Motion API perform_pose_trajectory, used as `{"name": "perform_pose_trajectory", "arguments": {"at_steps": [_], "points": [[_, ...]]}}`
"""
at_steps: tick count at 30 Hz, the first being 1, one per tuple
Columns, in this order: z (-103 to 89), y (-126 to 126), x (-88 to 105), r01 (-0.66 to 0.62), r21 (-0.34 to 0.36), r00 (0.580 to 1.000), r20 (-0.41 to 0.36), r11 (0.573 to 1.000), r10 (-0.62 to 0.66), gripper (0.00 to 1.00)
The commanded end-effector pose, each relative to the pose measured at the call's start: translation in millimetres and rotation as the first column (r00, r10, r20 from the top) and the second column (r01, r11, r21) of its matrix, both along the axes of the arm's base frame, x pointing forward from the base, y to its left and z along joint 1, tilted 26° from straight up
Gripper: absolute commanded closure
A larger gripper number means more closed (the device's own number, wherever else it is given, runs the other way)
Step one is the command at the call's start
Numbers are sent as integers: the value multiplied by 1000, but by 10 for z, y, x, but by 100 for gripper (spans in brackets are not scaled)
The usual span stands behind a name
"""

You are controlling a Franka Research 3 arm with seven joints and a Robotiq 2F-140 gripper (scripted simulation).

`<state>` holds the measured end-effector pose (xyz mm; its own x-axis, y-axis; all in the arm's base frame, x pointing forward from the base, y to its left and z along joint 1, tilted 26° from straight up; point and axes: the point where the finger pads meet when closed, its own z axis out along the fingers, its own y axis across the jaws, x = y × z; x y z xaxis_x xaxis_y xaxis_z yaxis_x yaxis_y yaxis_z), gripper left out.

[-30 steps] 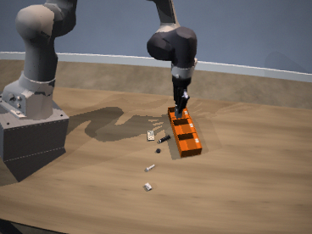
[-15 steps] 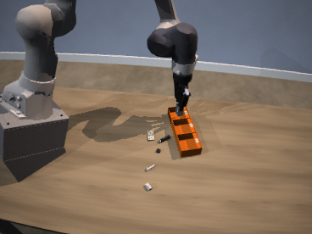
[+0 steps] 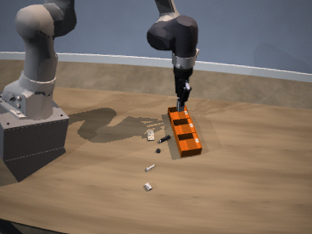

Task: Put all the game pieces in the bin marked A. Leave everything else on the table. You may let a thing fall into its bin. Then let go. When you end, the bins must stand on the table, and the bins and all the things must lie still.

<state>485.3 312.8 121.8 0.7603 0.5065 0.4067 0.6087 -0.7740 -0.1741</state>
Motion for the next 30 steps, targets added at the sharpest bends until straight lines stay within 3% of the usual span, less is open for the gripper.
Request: {"name": "perform_pose_trajectory", "arguments": {"at_steps": [1, 4, 15, 18, 30], "points": [[41, -23, -61, -4, 4, 1000, -17, 1000, 4, 95], [131, -62, -82, -4, 4, 1000, -17, 1000, 4, 95], [131, -62, -82, -4, 4, 1000, -17, 1000, 4, 95], [206, -94, -100, -4, 4, 1000, -17, 1000, 4, 95], [1105, -478, -310, -4, 4, 1000, -17, 1000, 4, 95]]}}
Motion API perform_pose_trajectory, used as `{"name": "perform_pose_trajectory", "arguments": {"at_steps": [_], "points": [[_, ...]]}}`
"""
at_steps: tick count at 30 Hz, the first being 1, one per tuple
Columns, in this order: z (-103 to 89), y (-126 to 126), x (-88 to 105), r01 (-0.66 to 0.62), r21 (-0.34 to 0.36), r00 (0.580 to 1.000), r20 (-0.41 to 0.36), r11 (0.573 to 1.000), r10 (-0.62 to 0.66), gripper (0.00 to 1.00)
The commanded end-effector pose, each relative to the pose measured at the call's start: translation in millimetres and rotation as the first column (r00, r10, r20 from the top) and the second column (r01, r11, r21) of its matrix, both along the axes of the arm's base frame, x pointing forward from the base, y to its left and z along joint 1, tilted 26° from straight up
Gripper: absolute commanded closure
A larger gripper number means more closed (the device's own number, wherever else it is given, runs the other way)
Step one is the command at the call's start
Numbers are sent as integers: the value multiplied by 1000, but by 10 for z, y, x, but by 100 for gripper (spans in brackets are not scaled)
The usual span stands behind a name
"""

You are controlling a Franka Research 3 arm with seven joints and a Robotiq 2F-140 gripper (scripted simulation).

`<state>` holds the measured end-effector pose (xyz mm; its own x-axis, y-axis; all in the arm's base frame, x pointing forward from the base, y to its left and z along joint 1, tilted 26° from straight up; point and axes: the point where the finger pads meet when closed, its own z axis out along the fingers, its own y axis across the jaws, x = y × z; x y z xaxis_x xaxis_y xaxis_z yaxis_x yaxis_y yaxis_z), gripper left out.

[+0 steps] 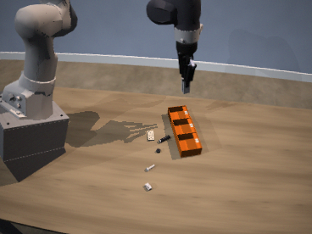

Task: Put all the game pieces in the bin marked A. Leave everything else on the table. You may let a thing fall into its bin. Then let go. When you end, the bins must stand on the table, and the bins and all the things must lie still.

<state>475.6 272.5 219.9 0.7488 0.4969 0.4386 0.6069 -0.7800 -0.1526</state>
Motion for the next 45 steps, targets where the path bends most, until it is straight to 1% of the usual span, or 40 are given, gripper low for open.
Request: {"name": "perform_pose_trajectory", "arguments": {"at_steps": [1, 25, 26, 29, 33, 37, 39, 40, 45], "points": [[146, -84, -217, -15, 1, 998, -57, 1000, 15, 95], [146, -84, -217, -15, 1, 998, -57, 1000, 15, 95], [72, -115, -239, 31, 11, 997, -76, 999, -30, 75], [-150, -209, -305, 155, 35, 980, -131, 987, -149, 75], [-446, -334, -393, 236, 44, 958, -178, 971, -224, 75], [-743, -459, -480, 322, 48, 924, -234, 946, -302, 75], [-743, -459, -480, 322, 48, 924, -234, 946, -302, 75], [-817, -490, -502, 379, 48, 896, -269, 924, -354, 75], [-1187, -646, -612, 480, 47, 835, -330, 876, -440, 75]]}}
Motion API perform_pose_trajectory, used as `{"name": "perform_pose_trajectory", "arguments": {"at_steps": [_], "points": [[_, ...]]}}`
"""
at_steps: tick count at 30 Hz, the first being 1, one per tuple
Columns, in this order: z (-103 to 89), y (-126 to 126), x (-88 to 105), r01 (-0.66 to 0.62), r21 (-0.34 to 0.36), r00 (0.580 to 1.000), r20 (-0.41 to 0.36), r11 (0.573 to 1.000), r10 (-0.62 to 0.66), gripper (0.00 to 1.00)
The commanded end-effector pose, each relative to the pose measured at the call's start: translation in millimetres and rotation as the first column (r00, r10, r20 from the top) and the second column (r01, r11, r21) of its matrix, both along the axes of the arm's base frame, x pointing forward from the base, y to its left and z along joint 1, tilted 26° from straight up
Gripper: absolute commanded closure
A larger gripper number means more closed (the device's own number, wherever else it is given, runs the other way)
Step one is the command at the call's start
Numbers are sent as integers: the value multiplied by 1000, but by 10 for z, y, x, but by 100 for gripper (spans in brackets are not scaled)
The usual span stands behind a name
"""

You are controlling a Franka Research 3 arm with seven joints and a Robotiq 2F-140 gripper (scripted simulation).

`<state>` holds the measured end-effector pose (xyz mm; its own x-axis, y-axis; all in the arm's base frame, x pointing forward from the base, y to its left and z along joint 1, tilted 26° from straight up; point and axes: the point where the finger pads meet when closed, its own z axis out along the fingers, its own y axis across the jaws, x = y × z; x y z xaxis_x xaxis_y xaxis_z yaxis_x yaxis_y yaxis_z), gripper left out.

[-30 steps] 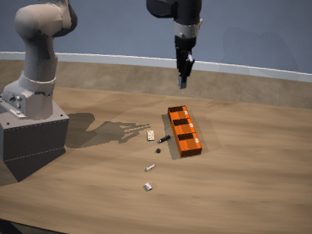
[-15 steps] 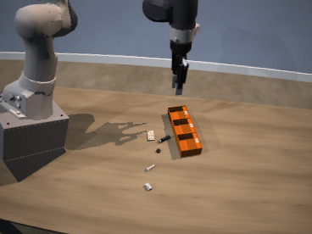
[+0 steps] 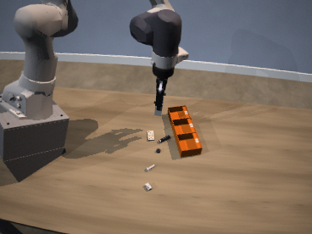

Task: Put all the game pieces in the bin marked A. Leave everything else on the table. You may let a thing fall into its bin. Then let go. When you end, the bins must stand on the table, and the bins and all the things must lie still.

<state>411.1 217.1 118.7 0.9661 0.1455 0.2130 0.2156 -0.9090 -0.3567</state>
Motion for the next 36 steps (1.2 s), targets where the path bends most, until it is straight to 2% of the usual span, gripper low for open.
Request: {"name": "perform_pose_trajectory", "arguments": {"at_steps": [1, 6, 9, 11, 12, 26, 28, 29, 36], "points": [[-249, -123, 11, 149, 24, 988, -43, 989, -148, 75], [-595, -269, -91, 275, 35, 955, -125, 961, -269, 75], [-595, -269, -91, 350, 37, 924, -174, 936, -339, 75], [-595, -269, -91, 350, 37, 924, -174, 936, -339, 75], [-595, -269, -91, 406, 40, 899, -200, 913, -390, 75], [-597, -278, -85, 631, 53, 749, -300, 774, -591, 75], [-597, -278, -85, 631, 53, 749, -300, 774, -591, 75], [-597, -278, -85, 669, 50, 715, -318, 742, -623, 75], [-596, -277, -81, 756, 38, 620, -362, 653, -697, 75]]}}
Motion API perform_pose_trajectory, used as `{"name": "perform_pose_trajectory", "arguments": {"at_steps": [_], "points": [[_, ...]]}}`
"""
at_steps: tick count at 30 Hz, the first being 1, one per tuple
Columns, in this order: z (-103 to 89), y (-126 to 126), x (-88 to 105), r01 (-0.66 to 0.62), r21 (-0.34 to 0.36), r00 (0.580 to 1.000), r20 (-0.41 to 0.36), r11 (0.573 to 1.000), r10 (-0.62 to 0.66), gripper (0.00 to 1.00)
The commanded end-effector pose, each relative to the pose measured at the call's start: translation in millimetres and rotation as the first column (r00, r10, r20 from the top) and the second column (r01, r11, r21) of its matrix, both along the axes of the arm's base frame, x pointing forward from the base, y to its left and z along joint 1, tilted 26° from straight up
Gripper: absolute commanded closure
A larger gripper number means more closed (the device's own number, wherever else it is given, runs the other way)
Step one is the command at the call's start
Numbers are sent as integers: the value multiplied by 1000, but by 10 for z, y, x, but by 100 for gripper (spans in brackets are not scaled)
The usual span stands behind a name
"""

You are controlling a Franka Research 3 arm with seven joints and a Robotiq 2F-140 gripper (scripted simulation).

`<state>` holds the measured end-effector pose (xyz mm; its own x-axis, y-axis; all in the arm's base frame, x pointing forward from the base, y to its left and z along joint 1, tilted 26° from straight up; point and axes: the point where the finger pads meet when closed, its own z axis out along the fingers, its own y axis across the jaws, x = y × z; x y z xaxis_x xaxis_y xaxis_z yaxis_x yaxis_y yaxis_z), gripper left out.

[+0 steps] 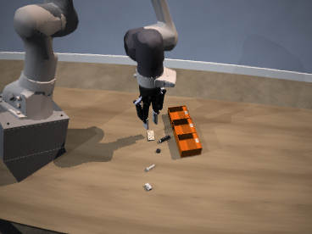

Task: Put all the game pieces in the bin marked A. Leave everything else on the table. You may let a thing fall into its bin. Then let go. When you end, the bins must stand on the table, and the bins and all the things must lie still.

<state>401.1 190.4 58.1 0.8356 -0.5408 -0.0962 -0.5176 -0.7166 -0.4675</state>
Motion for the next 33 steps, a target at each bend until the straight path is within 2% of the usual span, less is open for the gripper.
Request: {"name": "perform_pose_trajectory", "arguments": {"at_steps": [1, 9, 17, 24, 26, 27, 28, 31, 33], "points": [[11, -9, 19, 145, 11, 988, -60, 989, -144, 75], [12, -9, 24, 241, 20, 967, -97, 970, -238, 75], [11, -12, 25, 376, 20, 916, -154, 926, -369, 75], [10, -15, 26, 458, 8, 873, -193, 889, -448, 75], [10, -15, 26, 458, 8, 873, -193, 889, -448, 75], [10, -15, 26, 487, 0, 855, -208, 874, -476, 75], [12, -2, 8, 415, 23, 899, -166, 910, -405, 75], [12, -2, 8, 498, -3, 846, -215, 867, -487, 75], [11, -3, 10, 498, -3, 846, -215, 867, -487, 75]]}}
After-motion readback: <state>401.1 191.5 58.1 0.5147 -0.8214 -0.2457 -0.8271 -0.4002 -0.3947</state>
